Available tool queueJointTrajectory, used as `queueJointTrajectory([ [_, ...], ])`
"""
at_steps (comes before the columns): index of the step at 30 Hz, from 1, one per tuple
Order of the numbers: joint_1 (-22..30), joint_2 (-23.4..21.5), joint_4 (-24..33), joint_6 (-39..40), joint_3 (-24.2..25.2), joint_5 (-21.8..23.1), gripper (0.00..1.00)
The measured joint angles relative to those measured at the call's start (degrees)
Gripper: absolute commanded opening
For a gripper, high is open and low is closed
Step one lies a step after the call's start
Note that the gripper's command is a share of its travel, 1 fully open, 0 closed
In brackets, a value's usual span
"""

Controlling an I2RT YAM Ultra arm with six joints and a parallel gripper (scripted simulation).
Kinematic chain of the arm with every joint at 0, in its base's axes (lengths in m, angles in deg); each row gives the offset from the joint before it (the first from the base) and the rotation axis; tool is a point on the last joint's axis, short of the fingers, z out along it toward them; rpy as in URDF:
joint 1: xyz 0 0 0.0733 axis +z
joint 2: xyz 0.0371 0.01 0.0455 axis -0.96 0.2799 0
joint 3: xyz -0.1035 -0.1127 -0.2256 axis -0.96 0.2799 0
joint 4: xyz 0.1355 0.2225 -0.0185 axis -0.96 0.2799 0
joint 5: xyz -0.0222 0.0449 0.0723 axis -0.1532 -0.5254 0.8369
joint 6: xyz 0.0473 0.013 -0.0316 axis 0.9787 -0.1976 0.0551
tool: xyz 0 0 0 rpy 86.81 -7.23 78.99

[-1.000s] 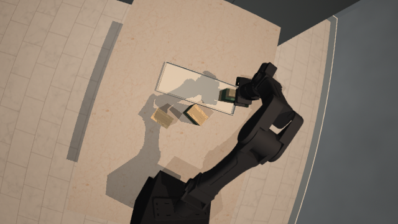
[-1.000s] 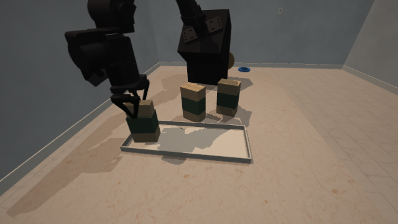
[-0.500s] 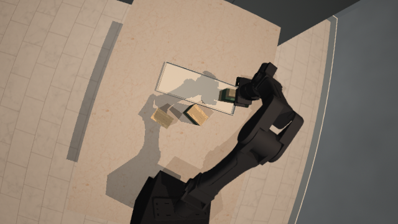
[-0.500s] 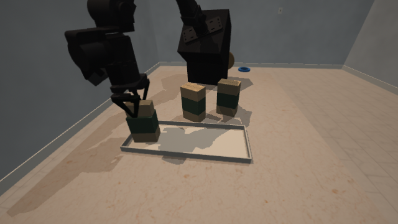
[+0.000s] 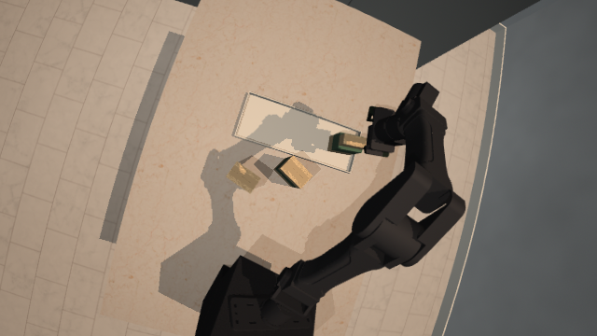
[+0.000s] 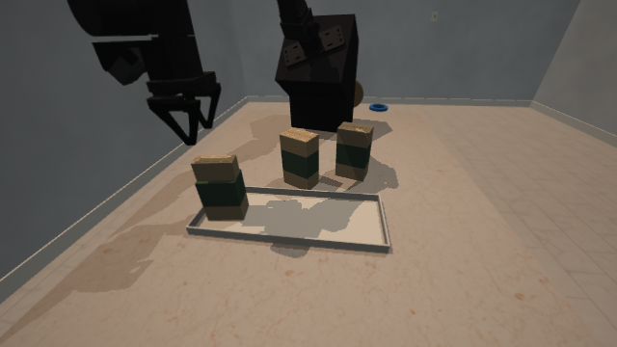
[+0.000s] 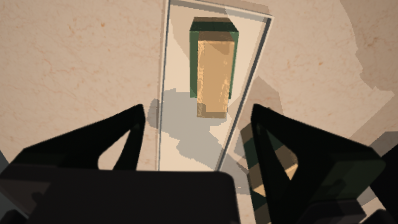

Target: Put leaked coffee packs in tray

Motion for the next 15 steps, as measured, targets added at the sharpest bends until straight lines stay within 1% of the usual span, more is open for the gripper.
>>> queueJointTrajectory([
  [2, 0.0, 0.74, 0.66, 0.0, 0.07, 0.0, 0.79],
  [8, 0.02, 0.44, 1.27, -0.52, 0.0, 0.0, 0.79],
  [15, 1.68, -0.46, 0.63, -4.79, 2.16, -0.74, 0.79],
])
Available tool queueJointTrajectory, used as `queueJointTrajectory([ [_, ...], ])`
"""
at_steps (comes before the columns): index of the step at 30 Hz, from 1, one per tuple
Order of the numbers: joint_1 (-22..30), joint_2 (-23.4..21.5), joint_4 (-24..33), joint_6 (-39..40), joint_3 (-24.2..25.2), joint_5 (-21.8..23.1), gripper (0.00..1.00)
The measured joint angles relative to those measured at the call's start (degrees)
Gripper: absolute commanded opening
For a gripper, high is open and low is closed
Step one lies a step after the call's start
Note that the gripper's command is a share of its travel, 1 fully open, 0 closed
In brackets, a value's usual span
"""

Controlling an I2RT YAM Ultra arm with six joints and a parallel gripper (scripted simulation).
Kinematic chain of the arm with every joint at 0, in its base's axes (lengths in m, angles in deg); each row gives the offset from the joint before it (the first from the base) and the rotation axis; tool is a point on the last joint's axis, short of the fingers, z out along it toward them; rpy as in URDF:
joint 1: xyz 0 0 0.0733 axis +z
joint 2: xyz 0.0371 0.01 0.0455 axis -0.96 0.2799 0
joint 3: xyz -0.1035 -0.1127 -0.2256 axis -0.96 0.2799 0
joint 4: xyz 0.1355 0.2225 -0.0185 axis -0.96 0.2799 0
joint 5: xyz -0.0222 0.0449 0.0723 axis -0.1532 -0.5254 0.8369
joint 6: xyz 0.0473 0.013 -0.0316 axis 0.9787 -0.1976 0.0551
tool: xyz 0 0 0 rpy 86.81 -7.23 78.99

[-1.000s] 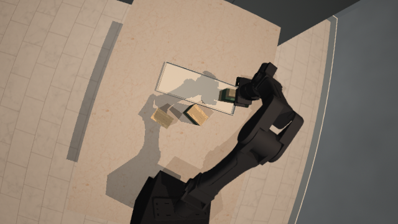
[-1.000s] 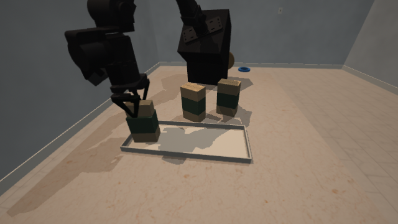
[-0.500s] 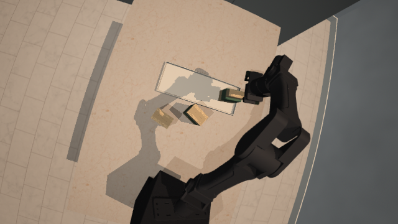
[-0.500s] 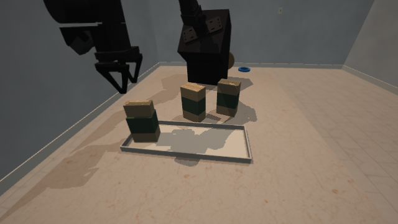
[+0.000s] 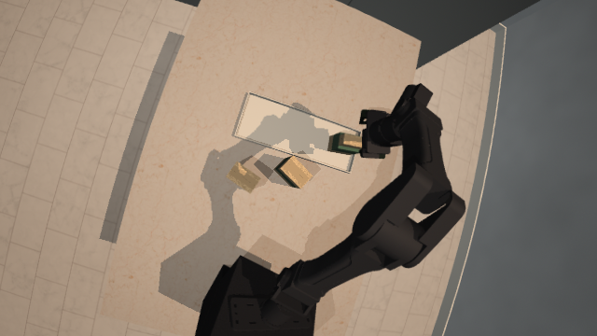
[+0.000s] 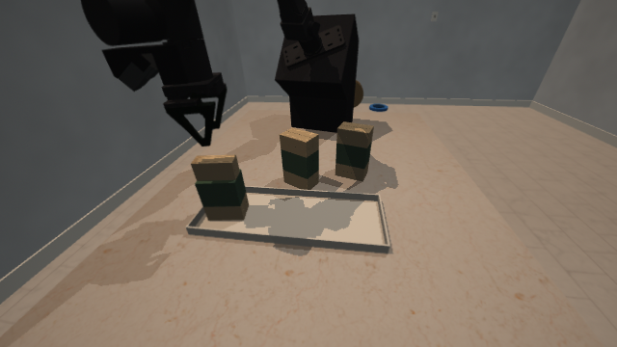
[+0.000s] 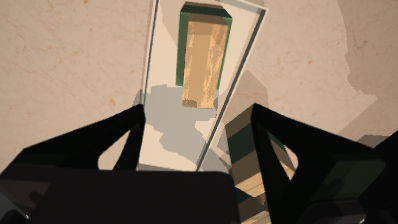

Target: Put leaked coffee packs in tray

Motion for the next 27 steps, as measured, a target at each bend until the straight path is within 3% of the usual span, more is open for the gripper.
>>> queueJointTrajectory([
  [27, 15.47, -10.23, -5.03, -45.72, 18.38, -11.39, 0.79],
])
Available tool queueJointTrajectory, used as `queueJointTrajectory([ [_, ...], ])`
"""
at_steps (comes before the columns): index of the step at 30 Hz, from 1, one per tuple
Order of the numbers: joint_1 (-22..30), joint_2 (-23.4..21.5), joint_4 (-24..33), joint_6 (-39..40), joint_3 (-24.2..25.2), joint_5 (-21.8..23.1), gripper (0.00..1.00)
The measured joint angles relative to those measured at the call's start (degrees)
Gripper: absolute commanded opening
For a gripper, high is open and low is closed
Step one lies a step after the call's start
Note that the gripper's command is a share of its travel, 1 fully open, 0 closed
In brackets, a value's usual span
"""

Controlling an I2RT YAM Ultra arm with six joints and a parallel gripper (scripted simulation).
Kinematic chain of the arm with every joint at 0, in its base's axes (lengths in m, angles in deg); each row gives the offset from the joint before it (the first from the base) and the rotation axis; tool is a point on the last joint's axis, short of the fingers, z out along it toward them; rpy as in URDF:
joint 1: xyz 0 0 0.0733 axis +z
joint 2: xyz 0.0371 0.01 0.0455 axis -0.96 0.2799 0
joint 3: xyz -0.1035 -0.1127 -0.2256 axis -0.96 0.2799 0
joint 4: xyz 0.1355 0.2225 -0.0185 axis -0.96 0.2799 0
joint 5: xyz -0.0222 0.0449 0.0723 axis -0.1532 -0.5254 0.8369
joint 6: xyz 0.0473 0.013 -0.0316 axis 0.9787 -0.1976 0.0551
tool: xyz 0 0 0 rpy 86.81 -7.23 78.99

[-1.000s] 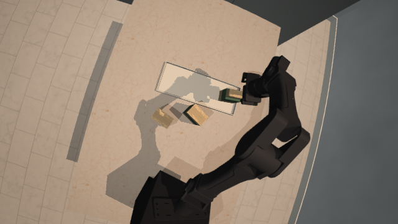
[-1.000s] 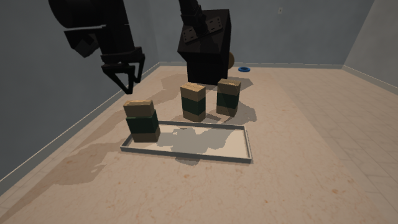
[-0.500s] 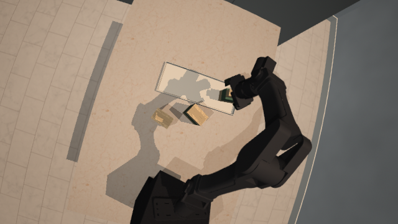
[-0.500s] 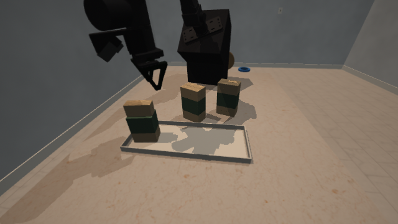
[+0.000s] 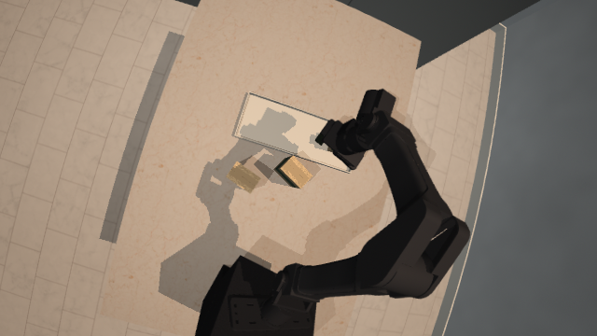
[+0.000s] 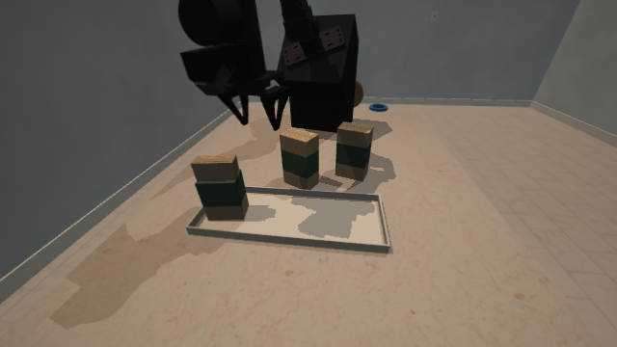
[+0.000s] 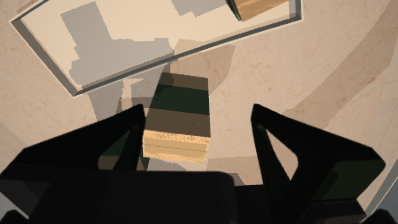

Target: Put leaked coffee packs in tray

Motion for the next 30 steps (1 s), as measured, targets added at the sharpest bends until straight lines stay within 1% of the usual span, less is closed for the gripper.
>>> queueJointTrajectory([
  [6, 2.6, -1.84, -1.31, -9.27, 3.3, -2.4, 0.79],
  [30, 15.78, -10.88, -6.99, -50.21, 19.47, -12.72, 0.79],
])
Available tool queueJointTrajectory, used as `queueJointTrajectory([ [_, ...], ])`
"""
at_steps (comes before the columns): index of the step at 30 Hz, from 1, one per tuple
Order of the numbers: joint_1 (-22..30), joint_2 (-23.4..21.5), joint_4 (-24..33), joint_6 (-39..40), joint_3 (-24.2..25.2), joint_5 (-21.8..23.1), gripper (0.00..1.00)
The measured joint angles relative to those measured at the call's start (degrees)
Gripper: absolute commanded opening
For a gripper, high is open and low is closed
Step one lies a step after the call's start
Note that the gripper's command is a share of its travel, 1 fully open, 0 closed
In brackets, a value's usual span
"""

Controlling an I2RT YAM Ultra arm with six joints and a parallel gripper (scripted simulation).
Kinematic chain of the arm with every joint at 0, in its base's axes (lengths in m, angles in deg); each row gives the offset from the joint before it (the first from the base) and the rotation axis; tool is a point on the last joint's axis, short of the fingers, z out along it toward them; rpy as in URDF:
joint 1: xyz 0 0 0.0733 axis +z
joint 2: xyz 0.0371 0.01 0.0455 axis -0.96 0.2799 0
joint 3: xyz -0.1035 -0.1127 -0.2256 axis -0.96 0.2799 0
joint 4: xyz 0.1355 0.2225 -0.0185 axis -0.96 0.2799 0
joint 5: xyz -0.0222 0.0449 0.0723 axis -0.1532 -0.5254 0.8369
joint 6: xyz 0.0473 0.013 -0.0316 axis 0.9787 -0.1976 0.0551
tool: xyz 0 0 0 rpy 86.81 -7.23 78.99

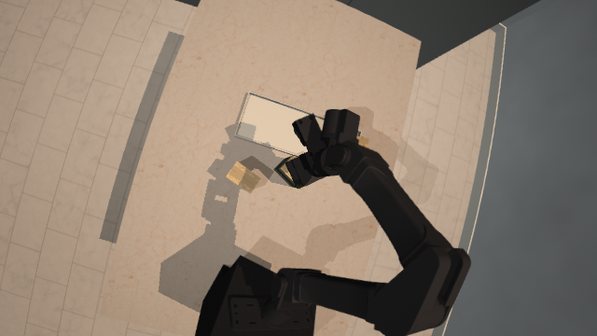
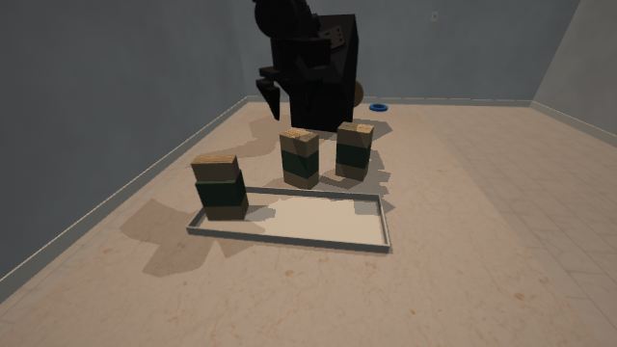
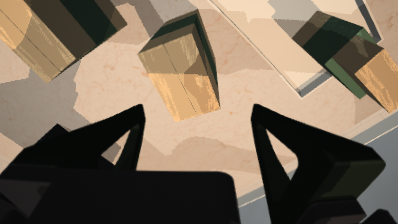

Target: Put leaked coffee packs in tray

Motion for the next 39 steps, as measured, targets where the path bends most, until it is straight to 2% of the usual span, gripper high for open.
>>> queueJointTrajectory([
  [6, 2.99, -2.05, -1.36, -9.79, 3.76, -2.47, 0.79],
  [11, 3.8, -2.95, -2.19, -14.69, 5.22, -3.56, 0.79],
  [23, 3.87, -3.43, -3.54, -18.14, 5.7, -3.91, 0.79],
  [29, 2.25, -1.9, -6.16, -19.06, 6.78, -3.37, 0.79],
  [36, -0.59, 3.1, -11.41, -20.85, 9.11, -1.73, 0.79],
  [39, -0.63, 3.02, -12.72, -21.27, 9.07, -1.33, 0.79],
])
